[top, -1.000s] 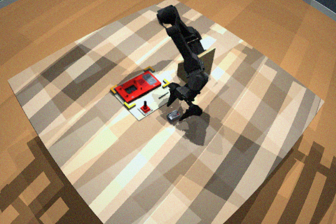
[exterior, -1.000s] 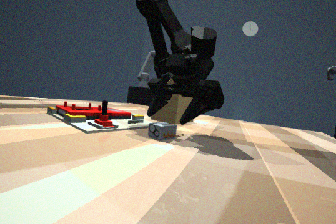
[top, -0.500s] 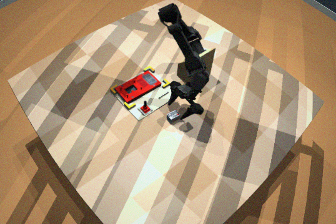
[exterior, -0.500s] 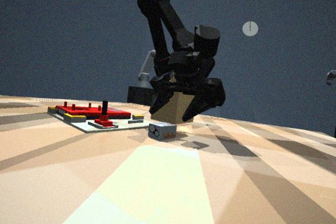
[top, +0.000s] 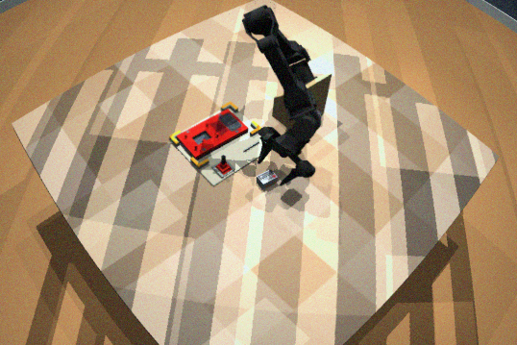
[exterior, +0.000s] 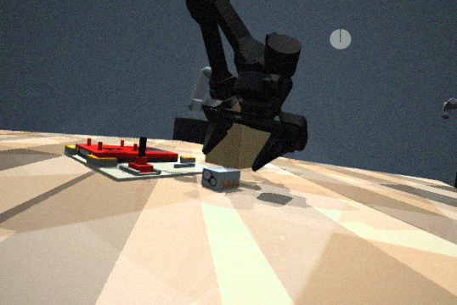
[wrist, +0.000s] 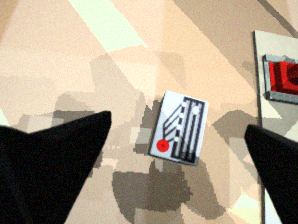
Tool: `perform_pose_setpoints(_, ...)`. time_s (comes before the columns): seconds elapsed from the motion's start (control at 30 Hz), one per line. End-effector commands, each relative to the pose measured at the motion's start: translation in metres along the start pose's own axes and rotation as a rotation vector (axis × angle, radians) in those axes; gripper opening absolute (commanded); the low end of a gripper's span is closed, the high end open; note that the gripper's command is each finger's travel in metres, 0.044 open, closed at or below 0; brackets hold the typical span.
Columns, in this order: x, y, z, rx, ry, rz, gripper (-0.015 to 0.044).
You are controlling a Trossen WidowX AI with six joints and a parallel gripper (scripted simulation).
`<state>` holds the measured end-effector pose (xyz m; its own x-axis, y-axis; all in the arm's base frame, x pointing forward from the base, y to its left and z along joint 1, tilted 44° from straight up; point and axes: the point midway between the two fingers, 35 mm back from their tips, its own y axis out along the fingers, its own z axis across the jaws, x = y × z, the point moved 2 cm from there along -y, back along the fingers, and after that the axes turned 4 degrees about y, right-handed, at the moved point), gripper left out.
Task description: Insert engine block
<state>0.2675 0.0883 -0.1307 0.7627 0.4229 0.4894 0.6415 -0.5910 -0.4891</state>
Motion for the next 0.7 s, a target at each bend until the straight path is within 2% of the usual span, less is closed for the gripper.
perform_pose_setpoints(0.0, 0.003, 0.002, 0.003, 0.01, -0.107, 0.02, 0.044)
perform_pose_setpoints(0.67, 0.011, 0.01, 0.013, 0.105, -0.783, 0.133, 0.044)
